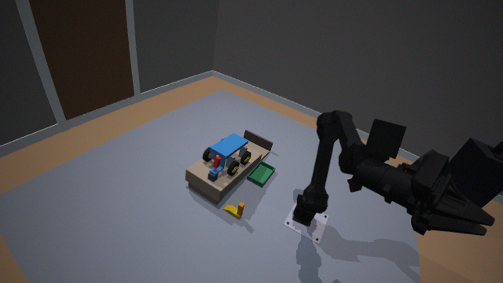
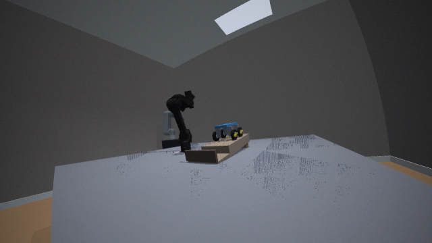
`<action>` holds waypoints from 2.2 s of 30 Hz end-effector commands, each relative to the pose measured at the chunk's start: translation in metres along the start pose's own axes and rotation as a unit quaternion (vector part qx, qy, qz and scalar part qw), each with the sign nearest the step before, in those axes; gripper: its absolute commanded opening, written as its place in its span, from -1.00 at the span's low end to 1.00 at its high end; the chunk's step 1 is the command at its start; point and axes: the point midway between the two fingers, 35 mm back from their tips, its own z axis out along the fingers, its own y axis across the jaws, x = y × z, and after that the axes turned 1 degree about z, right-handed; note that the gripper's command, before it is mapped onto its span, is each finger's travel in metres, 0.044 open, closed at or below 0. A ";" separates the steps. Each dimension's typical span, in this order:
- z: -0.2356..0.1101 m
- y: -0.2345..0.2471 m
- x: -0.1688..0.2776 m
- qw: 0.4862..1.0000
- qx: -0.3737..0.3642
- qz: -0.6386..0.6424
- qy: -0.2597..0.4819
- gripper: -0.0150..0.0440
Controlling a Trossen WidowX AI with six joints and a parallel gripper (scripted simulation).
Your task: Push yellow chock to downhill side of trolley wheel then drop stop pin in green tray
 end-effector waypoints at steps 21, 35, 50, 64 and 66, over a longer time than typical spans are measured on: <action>-0.153 -0.057 0.219 0.632 0.366 0.581 0.359 0.15; -0.293 -0.038 0.251 0.166 0.650 0.683 0.287 0.15; -0.413 0.016 0.206 -0.320 0.811 0.489 0.035 0.15; -0.445 0.043 0.169 -0.478 0.811 0.325 -0.091 0.15; -0.445 0.043 0.169 -0.478 0.811 0.325 -0.091 0.15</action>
